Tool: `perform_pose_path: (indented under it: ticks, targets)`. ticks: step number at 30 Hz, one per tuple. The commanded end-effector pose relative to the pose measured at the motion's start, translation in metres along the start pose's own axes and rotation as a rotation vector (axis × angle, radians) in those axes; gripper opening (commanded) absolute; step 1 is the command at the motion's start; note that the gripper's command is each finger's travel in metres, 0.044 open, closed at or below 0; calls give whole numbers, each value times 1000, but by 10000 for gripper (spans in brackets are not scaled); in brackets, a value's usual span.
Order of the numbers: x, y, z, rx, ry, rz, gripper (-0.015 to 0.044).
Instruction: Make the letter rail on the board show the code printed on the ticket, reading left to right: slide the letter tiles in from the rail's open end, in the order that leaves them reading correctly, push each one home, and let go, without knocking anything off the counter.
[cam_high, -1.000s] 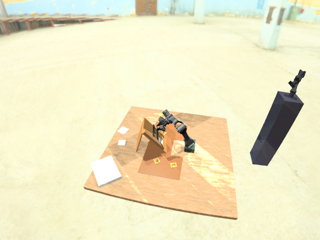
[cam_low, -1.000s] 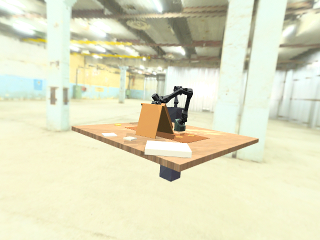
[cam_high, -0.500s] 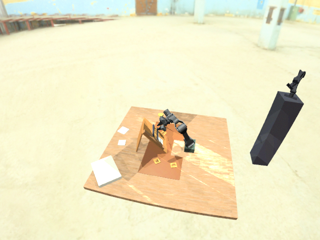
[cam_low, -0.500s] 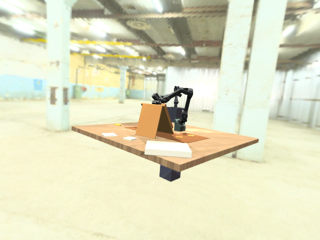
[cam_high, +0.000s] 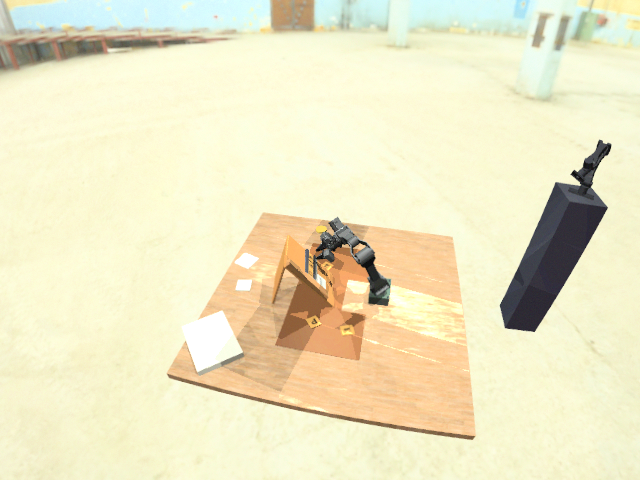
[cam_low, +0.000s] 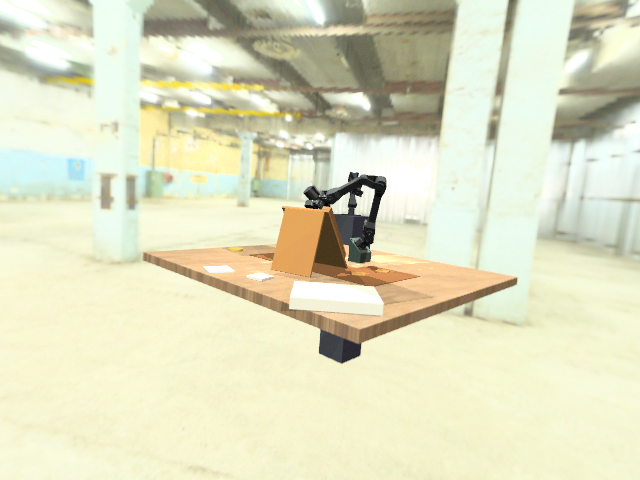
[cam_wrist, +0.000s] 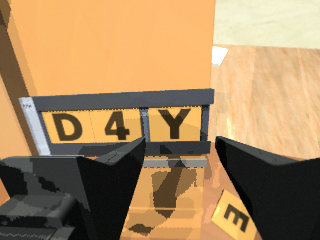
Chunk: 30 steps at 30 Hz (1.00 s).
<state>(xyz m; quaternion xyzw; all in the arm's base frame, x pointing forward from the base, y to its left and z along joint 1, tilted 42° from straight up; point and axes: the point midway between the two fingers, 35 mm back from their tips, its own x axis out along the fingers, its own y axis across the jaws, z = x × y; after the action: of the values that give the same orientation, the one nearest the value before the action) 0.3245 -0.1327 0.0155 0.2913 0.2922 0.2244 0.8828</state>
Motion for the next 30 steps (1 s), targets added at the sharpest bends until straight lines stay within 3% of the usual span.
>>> perform_pose_path:
  ticks: [1,29,30]
  targets:
    - [-3,0,1,-5,-3,1,295]
    - [-13,1,4,-5,-2,1,295]
    - [-12,1,2,2,1,0,269]
